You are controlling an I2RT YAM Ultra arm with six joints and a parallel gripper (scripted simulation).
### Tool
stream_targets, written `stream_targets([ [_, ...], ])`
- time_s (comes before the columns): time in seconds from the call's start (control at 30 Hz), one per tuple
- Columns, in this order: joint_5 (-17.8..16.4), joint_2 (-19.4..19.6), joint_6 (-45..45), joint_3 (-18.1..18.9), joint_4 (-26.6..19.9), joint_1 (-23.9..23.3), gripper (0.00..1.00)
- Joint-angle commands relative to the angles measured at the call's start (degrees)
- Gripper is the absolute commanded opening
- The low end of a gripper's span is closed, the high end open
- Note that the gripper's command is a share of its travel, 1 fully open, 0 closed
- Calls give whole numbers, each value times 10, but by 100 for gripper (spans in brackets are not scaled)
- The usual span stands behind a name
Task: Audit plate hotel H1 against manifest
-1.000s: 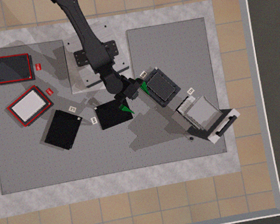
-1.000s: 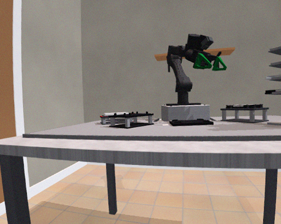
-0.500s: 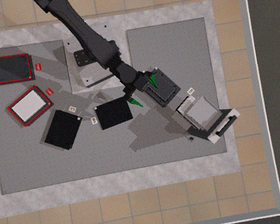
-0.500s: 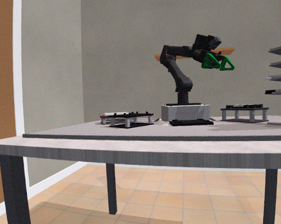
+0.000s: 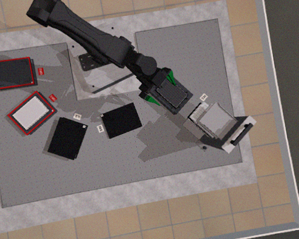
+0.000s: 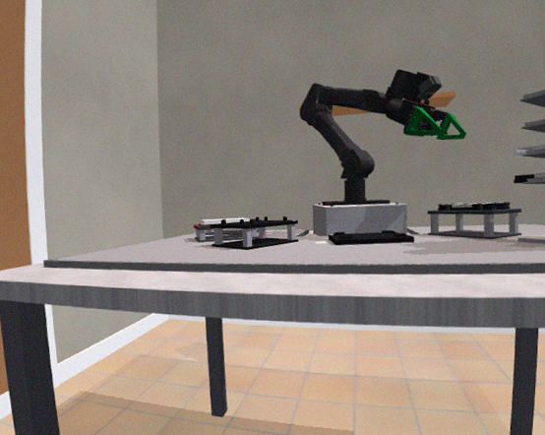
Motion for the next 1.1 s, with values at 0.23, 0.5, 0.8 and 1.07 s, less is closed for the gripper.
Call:
stream_targets([
  [0.23,105,23,60,17,12,89,100],
  [0.5,177,61,106,34,15,173,100],
  [0.8,191,70,116,38,16,189,100],
  [1.07,189,84,114,-3,71,187,100],
])
